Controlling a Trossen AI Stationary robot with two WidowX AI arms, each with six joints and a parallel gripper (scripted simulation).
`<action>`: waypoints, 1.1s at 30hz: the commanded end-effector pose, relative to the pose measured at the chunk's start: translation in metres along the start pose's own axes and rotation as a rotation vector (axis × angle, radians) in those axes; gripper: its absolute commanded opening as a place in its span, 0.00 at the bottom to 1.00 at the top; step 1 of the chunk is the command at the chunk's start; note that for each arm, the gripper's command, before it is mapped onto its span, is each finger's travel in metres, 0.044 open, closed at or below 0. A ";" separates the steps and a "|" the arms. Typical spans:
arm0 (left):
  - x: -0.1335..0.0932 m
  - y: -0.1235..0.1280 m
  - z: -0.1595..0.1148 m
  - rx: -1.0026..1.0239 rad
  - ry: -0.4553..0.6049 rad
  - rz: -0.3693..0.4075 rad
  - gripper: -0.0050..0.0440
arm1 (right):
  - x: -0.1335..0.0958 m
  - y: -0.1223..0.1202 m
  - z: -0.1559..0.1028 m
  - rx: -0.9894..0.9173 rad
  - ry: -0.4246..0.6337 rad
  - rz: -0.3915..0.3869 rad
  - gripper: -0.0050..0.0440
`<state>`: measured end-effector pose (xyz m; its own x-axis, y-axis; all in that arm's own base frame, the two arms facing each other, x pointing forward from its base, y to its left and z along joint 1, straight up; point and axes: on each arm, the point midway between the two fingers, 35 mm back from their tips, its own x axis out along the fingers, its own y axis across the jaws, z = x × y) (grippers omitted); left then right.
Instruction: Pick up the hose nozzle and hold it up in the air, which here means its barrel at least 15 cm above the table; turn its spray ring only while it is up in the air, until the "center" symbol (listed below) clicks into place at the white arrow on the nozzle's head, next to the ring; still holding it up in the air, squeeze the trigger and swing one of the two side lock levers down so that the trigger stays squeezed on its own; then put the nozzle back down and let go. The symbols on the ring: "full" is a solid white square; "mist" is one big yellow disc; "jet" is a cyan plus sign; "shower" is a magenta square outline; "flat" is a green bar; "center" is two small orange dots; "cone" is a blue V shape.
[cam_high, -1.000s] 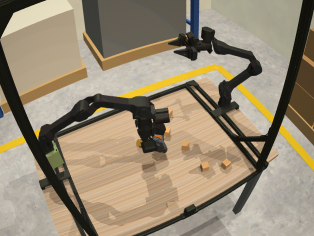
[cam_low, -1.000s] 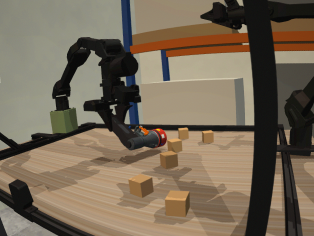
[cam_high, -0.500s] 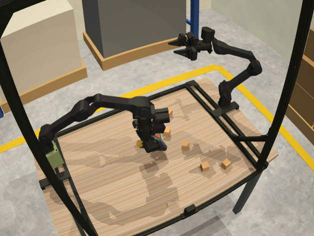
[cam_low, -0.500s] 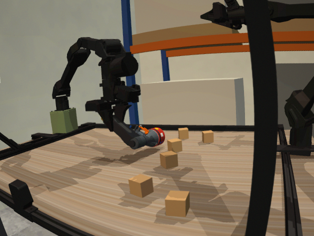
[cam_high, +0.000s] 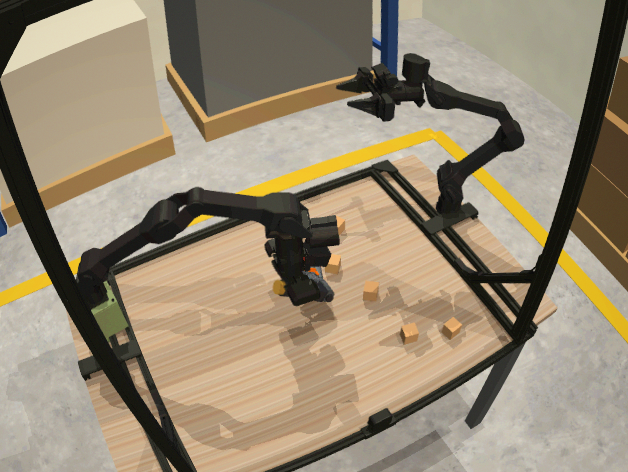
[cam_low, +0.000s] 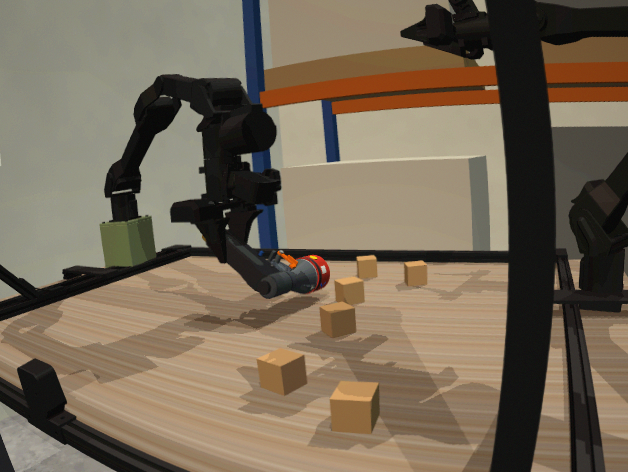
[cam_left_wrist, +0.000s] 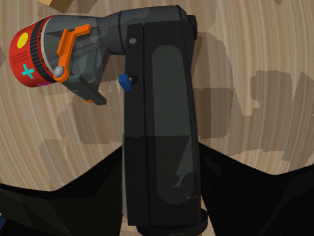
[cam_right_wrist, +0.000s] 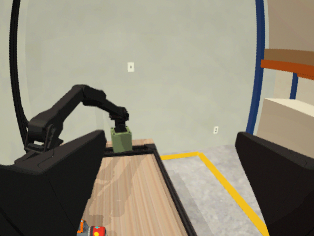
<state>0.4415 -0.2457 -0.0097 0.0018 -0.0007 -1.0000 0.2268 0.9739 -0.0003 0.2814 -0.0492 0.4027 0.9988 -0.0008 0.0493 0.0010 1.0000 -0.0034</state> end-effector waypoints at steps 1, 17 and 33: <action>-0.008 -0.001 0.005 -0.008 -0.025 -0.006 0.10 | 0.000 0.000 0.000 0.003 -0.001 0.001 0.92; -0.011 0.000 0.022 0.006 -0.105 -0.017 0.10 | 0.000 0.000 0.000 0.003 -0.001 0.001 0.92; 0.009 0.007 0.062 0.012 -0.300 -0.050 0.10 | 0.000 0.000 0.000 0.003 -0.001 0.001 0.92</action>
<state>0.4937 -0.2544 -0.0264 0.2311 -0.1065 -0.9671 0.2428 0.9689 -0.0487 0.2814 -0.0492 0.4027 0.9988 -0.0008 0.0492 0.0010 1.0000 -0.0033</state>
